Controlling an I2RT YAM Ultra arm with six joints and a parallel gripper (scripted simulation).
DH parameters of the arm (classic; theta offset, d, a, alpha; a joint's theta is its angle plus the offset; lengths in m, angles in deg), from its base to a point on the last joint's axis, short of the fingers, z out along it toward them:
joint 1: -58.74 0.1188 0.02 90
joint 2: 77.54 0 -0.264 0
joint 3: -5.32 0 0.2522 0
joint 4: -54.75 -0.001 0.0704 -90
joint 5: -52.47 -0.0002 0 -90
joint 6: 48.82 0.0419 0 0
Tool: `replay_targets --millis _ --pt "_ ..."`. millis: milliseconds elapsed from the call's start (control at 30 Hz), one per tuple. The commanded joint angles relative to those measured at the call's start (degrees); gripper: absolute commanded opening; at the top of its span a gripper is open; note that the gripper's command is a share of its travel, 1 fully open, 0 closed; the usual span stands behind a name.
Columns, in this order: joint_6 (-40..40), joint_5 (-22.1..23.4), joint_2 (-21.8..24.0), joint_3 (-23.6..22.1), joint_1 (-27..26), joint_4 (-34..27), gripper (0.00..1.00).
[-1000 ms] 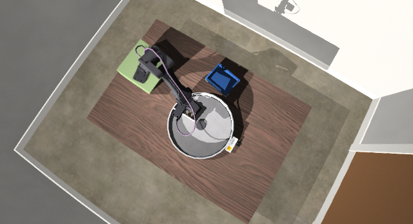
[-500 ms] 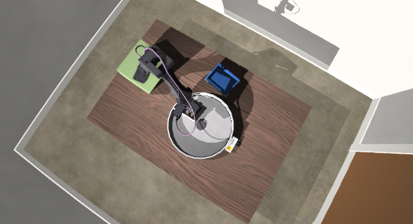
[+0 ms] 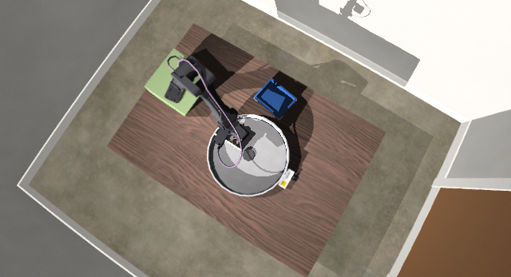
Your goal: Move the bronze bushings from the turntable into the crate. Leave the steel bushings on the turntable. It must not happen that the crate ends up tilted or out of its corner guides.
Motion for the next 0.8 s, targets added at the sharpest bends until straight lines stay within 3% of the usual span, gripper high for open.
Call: replay_targets --millis 0,467,767 --pt "-0.48 -1.12 2.01 2.37 -0.72 -0.8 0.0" --pt "1.35 -1.41 1.96 2.59 1.52 -0.87 0.0" --pt "6.95 -3.61 -0.91 4.31 7.7 -1.41 0.0"
